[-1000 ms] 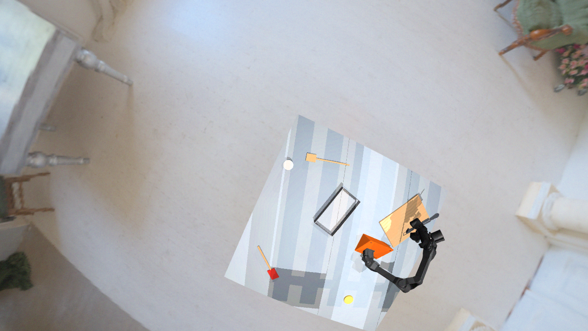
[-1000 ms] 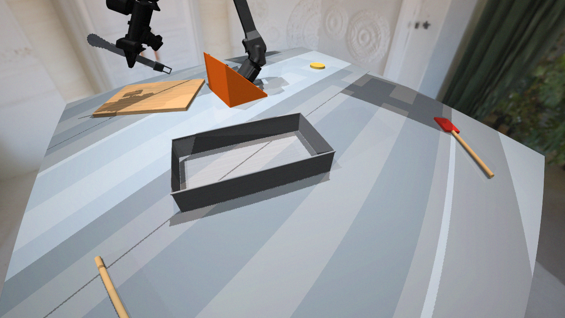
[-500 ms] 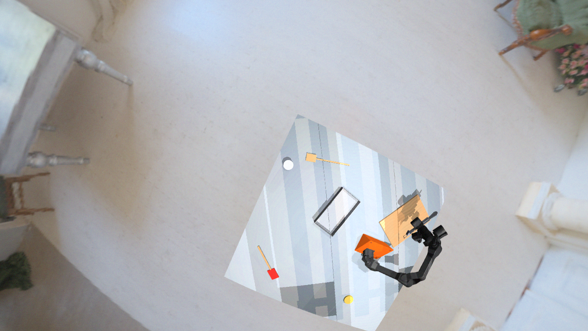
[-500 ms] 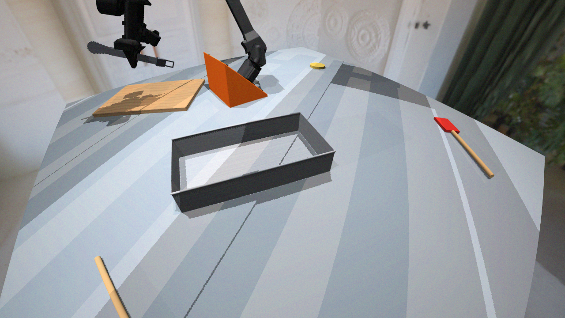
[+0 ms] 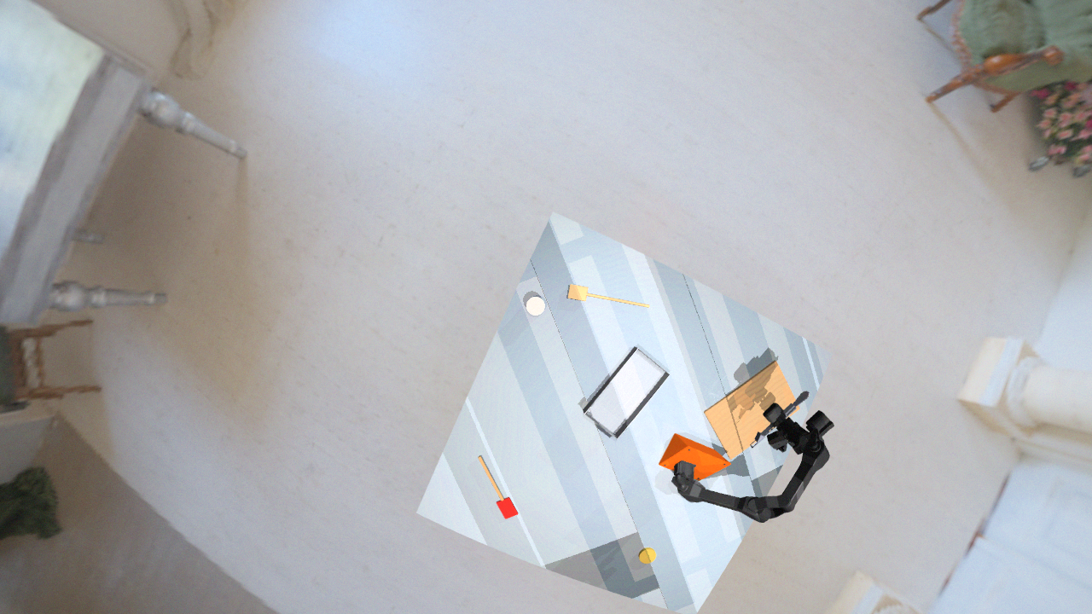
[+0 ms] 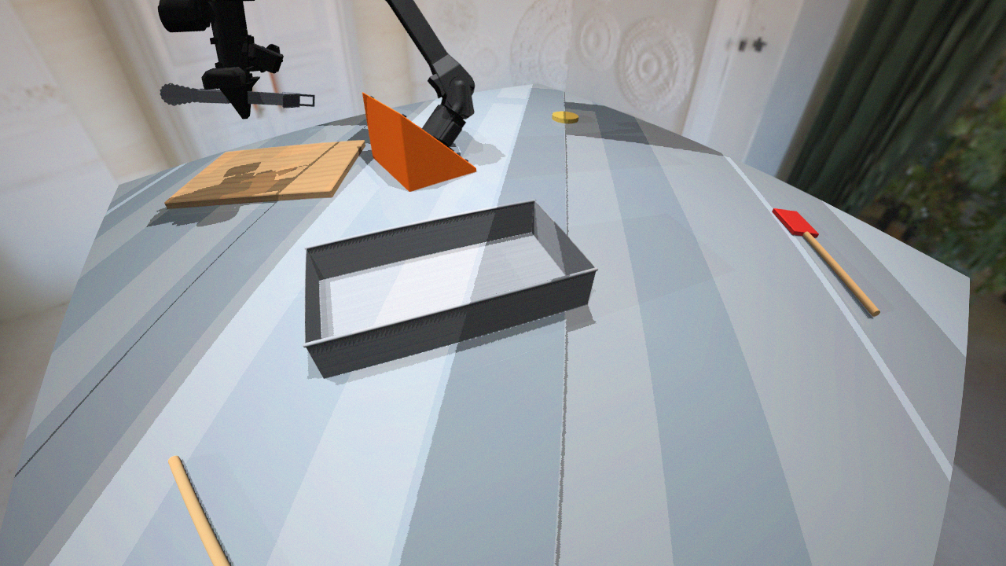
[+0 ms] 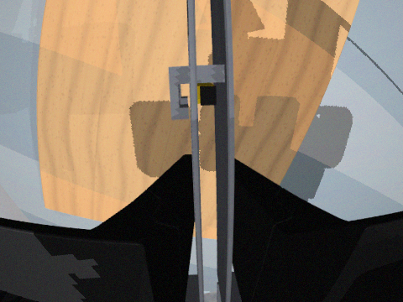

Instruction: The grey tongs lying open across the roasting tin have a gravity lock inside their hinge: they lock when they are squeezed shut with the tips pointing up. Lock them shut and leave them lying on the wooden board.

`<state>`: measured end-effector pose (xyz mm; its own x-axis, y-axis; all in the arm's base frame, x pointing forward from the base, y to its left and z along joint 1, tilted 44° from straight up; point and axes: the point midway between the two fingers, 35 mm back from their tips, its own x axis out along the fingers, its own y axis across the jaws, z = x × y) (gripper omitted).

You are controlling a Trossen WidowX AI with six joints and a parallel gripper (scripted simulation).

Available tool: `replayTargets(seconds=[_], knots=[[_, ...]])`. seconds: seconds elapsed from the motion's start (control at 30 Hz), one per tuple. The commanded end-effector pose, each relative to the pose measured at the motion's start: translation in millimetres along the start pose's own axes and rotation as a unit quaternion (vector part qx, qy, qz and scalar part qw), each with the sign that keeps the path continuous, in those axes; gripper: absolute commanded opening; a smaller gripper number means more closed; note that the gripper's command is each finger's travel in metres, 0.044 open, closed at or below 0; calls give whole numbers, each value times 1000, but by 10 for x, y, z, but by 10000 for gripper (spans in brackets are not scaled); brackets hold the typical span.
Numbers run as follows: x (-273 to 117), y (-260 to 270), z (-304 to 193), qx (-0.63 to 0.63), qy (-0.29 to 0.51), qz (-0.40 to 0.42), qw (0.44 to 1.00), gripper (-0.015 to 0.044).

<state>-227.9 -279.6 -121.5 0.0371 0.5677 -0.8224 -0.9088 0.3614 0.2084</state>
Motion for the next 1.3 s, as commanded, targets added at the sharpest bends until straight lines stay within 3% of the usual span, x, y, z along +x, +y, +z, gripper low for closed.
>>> replayTargets(seconds=[0.0, 0.57, 1.27], knots=[[-7, 8, 8, 1, -21, 7, 1000, -150], [-24, 20, 63, -1, -58, 16, 998, -150], [314, 43, 73, -1, -58, 16, 998, -150]])
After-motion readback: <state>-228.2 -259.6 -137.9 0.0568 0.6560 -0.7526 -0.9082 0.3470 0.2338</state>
